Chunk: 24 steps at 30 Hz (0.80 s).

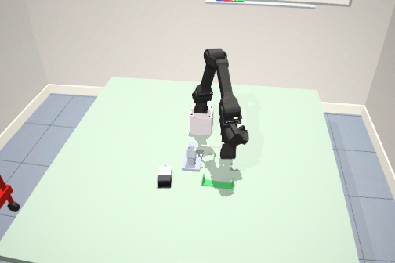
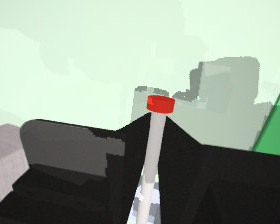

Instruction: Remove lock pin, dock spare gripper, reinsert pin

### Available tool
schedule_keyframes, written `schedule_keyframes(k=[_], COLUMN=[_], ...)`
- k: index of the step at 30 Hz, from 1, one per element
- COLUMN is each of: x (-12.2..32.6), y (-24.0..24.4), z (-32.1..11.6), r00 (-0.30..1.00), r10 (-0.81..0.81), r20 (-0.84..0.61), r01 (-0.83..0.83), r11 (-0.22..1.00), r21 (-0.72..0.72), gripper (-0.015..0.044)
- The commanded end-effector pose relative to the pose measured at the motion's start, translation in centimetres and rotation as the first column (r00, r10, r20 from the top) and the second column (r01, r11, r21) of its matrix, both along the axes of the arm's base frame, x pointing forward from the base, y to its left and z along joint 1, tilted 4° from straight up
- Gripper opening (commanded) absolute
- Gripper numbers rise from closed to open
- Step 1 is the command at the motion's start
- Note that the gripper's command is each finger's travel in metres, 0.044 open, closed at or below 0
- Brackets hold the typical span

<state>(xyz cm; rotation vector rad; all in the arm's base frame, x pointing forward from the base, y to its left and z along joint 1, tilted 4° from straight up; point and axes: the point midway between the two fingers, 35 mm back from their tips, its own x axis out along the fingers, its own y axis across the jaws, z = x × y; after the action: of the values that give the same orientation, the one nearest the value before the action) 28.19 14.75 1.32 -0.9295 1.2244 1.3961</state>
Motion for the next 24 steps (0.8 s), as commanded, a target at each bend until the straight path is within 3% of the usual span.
schedule_keyframes(k=[1, 24], x=[0.0, 6.3], y=[0.0, 2.5], z=[0.0, 1.0], r00=[1.000, 0.999], r10=[0.000, -0.040], r20=[0.001, 0.003], r01=[0.000, 0.040], r11=[1.000, 0.999], r21=[0.001, 0.003], gripper=[0.0000, 0.0000])
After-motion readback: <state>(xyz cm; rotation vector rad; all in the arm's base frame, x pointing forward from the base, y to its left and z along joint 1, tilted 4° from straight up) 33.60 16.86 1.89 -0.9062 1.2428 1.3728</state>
